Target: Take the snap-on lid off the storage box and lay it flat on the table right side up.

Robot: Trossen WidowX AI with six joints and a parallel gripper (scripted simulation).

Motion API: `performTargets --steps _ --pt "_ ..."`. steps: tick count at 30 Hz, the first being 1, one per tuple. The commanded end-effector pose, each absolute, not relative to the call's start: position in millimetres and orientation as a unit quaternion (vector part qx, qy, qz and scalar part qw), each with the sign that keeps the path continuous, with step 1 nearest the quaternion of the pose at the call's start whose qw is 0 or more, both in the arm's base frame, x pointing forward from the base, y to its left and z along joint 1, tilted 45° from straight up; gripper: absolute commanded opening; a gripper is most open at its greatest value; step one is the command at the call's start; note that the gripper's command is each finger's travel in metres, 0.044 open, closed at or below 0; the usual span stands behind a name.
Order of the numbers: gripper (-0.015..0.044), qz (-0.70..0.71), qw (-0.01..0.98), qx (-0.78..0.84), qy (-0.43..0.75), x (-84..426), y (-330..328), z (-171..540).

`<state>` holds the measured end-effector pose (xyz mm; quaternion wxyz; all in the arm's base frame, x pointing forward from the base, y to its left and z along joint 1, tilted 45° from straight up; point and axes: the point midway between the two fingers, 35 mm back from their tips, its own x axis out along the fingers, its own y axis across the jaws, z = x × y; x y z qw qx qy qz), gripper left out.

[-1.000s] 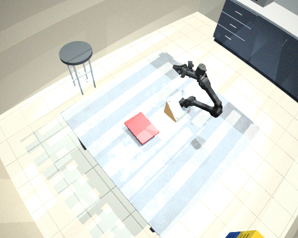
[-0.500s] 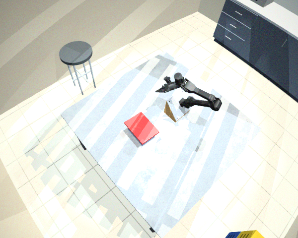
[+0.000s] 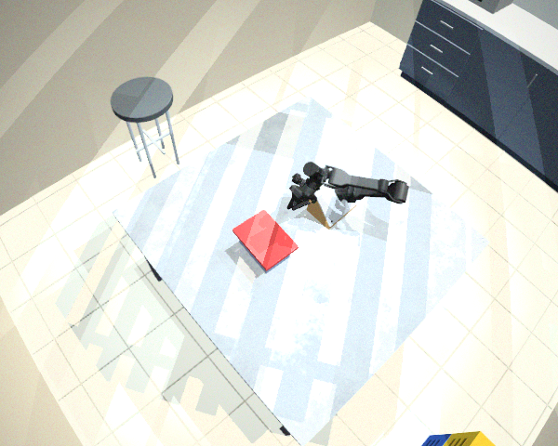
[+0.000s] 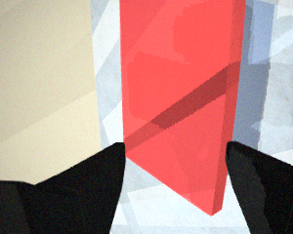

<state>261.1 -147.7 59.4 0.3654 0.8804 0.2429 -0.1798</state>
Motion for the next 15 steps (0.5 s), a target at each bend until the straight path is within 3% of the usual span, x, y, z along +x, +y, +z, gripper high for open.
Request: performTargets --steps 1,15 --pt "0.0235 -0.176 0.348 0.886 0.252 261.8 -139.6 55.9" --pt "0.0235 -0.175 0.348 0.886 0.252 266.5 -102.3 17.8"
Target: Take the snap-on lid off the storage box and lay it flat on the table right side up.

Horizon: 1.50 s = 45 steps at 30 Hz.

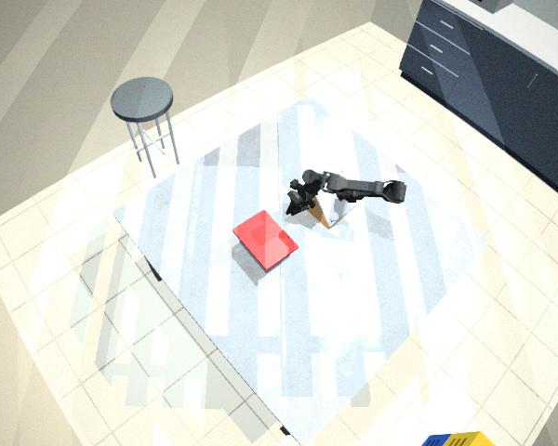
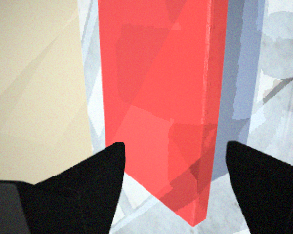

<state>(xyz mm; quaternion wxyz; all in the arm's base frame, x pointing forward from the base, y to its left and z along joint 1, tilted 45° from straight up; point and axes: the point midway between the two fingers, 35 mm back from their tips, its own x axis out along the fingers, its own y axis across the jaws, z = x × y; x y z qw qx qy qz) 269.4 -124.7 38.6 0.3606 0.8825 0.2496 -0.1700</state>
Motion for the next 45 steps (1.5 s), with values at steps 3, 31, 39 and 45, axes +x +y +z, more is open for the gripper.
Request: performTargets --steps 3,31,39,45 --pt "0.0235 -0.175 0.348 0.886 0.252 266.5 -102.3 17.8" --pt "0.0235 -0.178 0.350 0.884 0.254 297.7 -93.0 -0.6" --pt "0.0235 -0.177 0.349 0.885 0.253 308.1 -88.0 -6.6" --pt "0.0235 -0.175 0.349 0.885 0.253 315.6 -83.6 -10.9"
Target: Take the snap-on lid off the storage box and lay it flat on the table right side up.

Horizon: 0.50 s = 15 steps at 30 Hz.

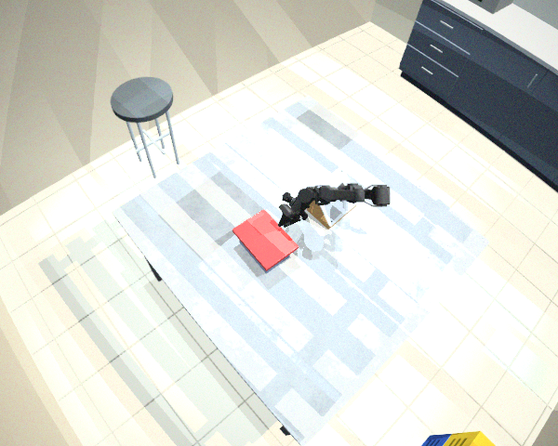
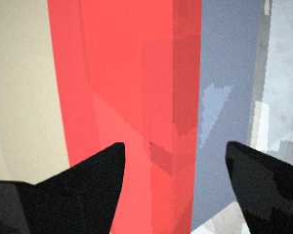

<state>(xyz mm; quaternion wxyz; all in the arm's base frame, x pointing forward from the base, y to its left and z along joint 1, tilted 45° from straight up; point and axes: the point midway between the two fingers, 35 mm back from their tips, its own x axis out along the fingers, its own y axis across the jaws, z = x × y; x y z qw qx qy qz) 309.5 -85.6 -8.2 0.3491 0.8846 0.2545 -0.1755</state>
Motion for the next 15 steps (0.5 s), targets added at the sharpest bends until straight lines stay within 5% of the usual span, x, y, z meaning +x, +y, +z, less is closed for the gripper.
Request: performTargets --steps 1,8,11,15 --pt "0.0235 -0.175 0.348 0.886 0.252 316.9 -82.8 -11.7" --pt "0.0235 -0.173 0.347 0.887 0.251 323.5 -78.3 -15.5" --pt "0.0156 -0.173 0.347 0.887 0.251 323.5 -78.3 -15.5" --pt "0.0130 -0.173 0.347 0.887 0.251 323.5 -78.3 -15.5"
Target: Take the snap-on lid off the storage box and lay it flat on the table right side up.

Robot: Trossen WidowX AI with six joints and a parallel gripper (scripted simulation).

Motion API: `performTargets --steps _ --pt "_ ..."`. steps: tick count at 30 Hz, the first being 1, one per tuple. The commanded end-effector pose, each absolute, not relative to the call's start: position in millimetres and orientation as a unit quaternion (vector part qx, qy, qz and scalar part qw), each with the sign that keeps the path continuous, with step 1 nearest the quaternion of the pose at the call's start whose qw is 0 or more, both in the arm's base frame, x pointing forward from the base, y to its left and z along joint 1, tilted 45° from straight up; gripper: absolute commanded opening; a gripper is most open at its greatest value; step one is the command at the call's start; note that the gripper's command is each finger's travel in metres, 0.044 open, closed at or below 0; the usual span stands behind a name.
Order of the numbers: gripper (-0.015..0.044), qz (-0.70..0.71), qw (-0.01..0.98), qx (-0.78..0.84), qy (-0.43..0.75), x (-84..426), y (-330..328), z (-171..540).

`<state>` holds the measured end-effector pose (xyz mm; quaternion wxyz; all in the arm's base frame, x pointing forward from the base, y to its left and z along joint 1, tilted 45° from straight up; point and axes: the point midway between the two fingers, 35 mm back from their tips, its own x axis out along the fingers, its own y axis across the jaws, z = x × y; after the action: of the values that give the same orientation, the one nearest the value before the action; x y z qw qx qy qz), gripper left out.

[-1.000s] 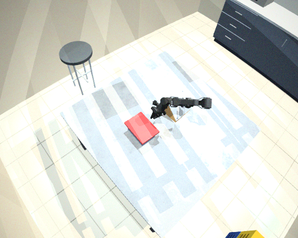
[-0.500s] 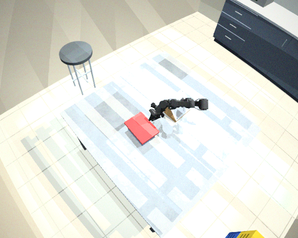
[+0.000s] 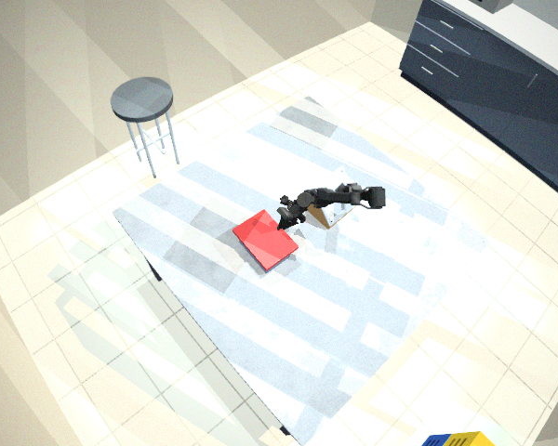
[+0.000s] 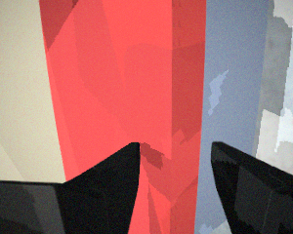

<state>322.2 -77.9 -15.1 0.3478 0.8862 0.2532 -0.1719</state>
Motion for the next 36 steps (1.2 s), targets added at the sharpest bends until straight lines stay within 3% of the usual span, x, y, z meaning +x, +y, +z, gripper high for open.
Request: performTargets --steps 1,7,11,36 --pt "0.0123 -0.173 0.347 0.887 0.251 323.5 -78.3 -15.5" --pt "0.0083 -0.173 0.347 0.887 0.251 323.5 -78.3 -15.5" --pt "0.0000 -0.173 0.347 0.887 0.251 323.5 -78.3 -15.5" --pt "0.0000 -0.172 0.349 0.886 0.251 322.4 -82.2 -11.1"
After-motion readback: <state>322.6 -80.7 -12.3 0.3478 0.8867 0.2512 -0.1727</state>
